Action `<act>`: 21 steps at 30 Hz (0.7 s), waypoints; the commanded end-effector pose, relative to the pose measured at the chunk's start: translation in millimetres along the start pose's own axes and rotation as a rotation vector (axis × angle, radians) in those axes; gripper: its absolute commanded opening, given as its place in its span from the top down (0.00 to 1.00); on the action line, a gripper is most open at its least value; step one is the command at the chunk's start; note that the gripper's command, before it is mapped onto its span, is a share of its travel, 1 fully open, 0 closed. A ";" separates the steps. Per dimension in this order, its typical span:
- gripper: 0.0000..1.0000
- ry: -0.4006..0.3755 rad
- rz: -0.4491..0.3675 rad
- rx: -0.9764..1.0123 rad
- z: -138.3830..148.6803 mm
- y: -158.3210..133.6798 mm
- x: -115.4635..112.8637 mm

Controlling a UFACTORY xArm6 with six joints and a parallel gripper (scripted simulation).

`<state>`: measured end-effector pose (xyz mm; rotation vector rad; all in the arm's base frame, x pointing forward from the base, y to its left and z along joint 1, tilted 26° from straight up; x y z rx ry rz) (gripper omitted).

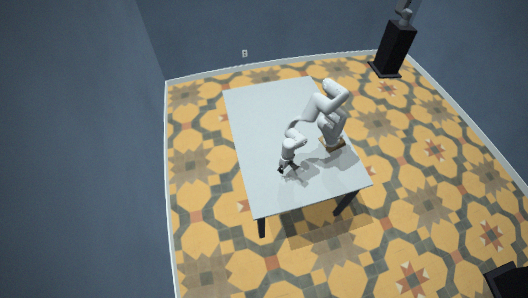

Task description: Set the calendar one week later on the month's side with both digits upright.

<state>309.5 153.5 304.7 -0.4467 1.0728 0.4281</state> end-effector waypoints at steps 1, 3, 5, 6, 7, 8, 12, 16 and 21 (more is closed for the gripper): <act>0.00 -0.004 -0.001 0.130 1.2 -2.8 -1.1; 0.00 -0.004 -0.001 0.188 1.5 -9.1 -1.1; 0.00 -0.004 -0.001 0.188 2.0 -20.8 -1.1; 0.00 -0.004 -0.001 0.188 2.2 -23.8 -1.1; 0.00 -0.004 -0.001 0.188 2.2 -23.8 -1.1; 0.00 -0.004 -0.001 0.188 2.2 -23.8 -1.1; 0.00 -0.004 -0.001 0.196 2.3 -25.5 -1.1; 0.00 -0.004 -0.001 0.310 2.4 -27.7 -1.1; 0.00 -0.004 -0.001 0.413 3.3 -46.4 -1.1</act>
Point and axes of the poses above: the point where the finger pads meet when closed, its own x axis out along the fingers, its own z axis across the jaws, y = z × x, the point moved 10 cm from there along -x, back along the fingers, and after that the axes turned 2 degrees about x, right-handed, at the moved point
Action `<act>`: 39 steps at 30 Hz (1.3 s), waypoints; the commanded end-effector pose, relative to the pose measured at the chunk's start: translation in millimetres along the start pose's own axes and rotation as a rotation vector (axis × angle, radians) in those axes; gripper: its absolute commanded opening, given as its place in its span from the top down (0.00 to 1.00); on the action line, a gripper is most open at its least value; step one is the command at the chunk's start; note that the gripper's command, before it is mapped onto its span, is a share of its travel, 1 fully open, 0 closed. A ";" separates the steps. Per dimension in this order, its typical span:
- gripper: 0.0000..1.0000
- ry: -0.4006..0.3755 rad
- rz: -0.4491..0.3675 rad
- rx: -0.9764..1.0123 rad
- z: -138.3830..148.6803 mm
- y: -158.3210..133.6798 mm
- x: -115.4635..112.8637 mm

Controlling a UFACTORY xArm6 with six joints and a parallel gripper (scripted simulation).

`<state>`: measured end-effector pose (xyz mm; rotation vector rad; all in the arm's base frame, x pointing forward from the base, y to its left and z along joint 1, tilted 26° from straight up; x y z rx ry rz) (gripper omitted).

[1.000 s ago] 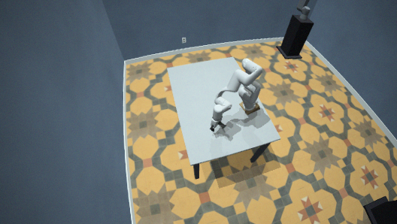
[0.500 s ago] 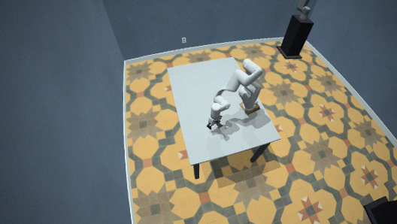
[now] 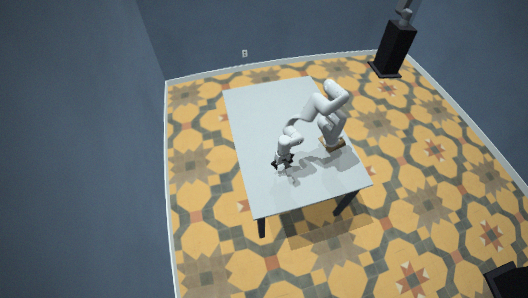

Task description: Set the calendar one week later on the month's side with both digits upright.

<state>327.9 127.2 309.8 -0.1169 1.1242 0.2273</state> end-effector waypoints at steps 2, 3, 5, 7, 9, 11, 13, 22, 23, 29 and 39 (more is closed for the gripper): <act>0.00 -0.005 -0.005 0.045 8.7 -16.4 -1.2; 0.00 -0.005 -0.005 0.045 8.7 -16.4 -1.2; 0.00 -0.005 -0.005 0.045 8.8 -16.6 -1.2; 0.00 -0.005 -0.005 0.052 8.8 -16.8 -1.2; 0.00 -0.005 -0.005 0.091 9.1 -17.5 -1.2; 0.00 -0.005 -0.005 0.164 9.7 -18.7 -1.2; 0.00 -0.005 -0.005 0.249 10.4 -20.2 -1.2; 0.00 -0.005 -0.005 0.270 19.2 -40.2 -1.4; 0.00 -0.005 -0.005 0.278 19.2 -40.4 -1.4; 0.00 -0.006 -0.004 0.493 21.0 -44.4 -1.4; 0.00 -0.006 -0.004 0.520 29.8 -64.2 -1.6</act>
Point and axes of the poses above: the point where the finger pads meet when closed, its own x axis out along the fingers, its own z axis across the jaws, y = z × x, the point moved 10 cm from there along -x, back along the fingers, and after that the axes turned 2 degrees about x, right-handed, at the moved point
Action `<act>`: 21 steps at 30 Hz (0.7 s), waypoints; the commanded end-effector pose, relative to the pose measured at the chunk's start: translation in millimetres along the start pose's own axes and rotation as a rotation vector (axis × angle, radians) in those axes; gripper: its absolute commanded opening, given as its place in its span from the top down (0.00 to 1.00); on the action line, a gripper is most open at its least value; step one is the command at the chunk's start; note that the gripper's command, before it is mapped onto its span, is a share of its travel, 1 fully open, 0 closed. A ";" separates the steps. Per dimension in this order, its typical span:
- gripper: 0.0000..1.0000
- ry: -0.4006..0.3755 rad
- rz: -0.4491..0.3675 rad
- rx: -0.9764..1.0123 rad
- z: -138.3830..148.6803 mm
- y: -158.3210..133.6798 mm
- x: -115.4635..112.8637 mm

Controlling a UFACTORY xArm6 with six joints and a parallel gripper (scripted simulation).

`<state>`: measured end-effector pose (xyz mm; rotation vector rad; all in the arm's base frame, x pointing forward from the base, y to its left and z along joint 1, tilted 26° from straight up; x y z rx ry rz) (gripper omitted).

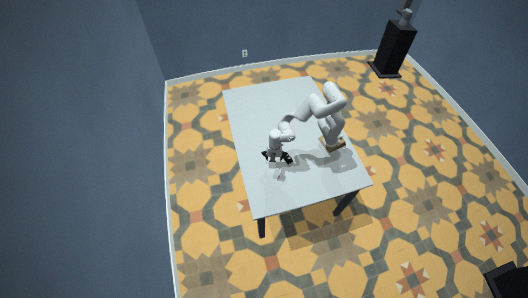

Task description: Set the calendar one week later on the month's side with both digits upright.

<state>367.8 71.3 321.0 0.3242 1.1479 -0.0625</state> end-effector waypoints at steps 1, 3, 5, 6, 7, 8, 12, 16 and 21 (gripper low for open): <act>0.00 -0.003 0.002 0.047 2.1 -0.2 -1.1; 0.00 -0.003 0.002 0.127 3.3 -1.2 -1.1; 0.00 -0.003 0.002 0.214 4.6 -2.2 -1.1; 0.00 -0.003 0.002 0.218 11.0 -7.1 -1.1; 0.00 -0.003 0.002 0.218 16.4 -11.3 -1.1; 0.00 -0.003 0.002 0.218 19.9 -13.9 -1.1; 0.00 -0.003 0.002 0.218 21.7 -15.3 -0.8; 0.00 -0.003 0.002 0.218 21.7 -15.3 1.0; 0.00 -0.003 0.002 0.218 21.7 -15.3 13.1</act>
Point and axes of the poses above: the point where the finger pads meet when closed, its own x axis out along the fingers, its own z axis across the jaws, y = z × x, the point moved 10 cm from there along -x, back along the fingers, and after that the axes turned 2 degrees about x, right-handed, at the moved point
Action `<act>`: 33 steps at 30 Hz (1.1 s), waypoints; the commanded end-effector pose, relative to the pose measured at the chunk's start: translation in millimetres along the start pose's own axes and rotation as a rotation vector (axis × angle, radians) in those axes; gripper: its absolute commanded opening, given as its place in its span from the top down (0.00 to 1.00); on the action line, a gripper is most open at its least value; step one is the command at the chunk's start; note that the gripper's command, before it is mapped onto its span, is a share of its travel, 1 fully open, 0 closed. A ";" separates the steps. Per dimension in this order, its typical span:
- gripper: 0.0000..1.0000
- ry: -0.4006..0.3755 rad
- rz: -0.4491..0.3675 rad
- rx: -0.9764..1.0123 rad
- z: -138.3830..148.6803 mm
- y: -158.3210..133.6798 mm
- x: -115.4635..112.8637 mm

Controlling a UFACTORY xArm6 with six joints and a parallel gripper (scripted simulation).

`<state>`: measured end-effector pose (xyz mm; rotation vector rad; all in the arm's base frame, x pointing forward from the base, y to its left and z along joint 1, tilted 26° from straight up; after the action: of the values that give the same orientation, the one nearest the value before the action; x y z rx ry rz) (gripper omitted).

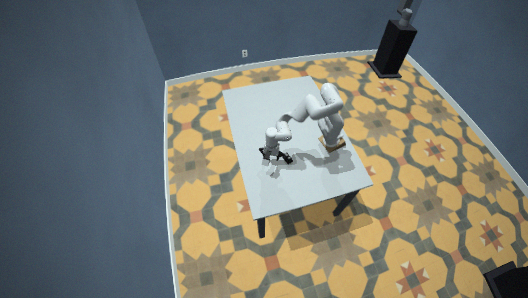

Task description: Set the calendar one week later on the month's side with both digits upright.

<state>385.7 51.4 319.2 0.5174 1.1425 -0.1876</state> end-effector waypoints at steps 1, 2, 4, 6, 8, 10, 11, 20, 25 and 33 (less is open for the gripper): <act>0.00 -0.002 0.001 0.000 0.8 0.5 9.3; 0.00 -0.002 0.001 0.000 0.8 0.5 12.1; 0.00 -0.002 0.001 0.000 0.8 0.5 16.8; 0.00 -0.002 0.001 0.000 0.8 0.5 19.7; 0.00 -0.002 0.001 0.000 0.8 0.5 20.6; 0.00 -0.002 0.001 0.000 0.8 0.5 20.7; 0.00 -0.002 0.001 0.000 0.8 0.5 20.7; 0.00 -0.002 0.001 0.000 0.8 0.5 20.7; 0.00 -0.002 0.001 0.000 0.8 0.5 20.7; 0.00 -0.002 0.001 0.000 0.8 0.5 20.7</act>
<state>394.7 53.8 299.4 0.5175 1.1436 -0.1882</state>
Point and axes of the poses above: the point where the finger pads meet when closed, its own x axis out along the fingers, its own z axis across the jaws, y = z × x, the point moved 10 cm from there along -x, back along the fingers, and after that the axes turned 2 degrees about x, right-handed, at the moved point
